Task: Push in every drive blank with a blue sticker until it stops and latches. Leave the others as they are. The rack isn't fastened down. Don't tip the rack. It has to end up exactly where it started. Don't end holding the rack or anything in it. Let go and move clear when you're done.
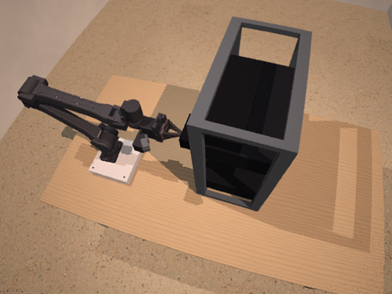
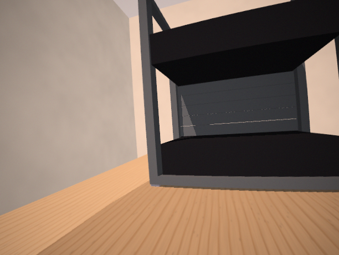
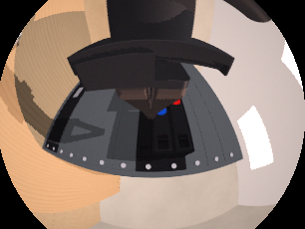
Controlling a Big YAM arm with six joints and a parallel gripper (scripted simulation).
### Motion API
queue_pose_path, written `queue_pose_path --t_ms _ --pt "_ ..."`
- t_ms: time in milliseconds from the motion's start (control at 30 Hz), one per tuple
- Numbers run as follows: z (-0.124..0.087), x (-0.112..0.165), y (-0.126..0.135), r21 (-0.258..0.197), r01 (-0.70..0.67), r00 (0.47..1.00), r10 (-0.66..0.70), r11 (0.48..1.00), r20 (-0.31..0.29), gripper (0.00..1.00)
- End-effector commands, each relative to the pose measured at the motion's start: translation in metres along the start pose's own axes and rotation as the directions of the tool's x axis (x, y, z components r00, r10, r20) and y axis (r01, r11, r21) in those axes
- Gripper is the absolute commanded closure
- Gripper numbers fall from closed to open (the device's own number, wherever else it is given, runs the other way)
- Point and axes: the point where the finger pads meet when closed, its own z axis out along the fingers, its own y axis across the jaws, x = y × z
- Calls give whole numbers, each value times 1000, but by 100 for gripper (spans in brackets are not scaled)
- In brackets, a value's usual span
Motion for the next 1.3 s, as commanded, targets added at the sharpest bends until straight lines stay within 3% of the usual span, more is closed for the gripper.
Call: queue_pose_path --t_ms 0,300,1267 --pt "9 2 54 -74 -17 1000 17 997 -3 100" --pt "9 3 67 -88 -18 1000 18 996 -6 100" --pt "11 3 68 -95 -19 1000 18 995 -5 100"
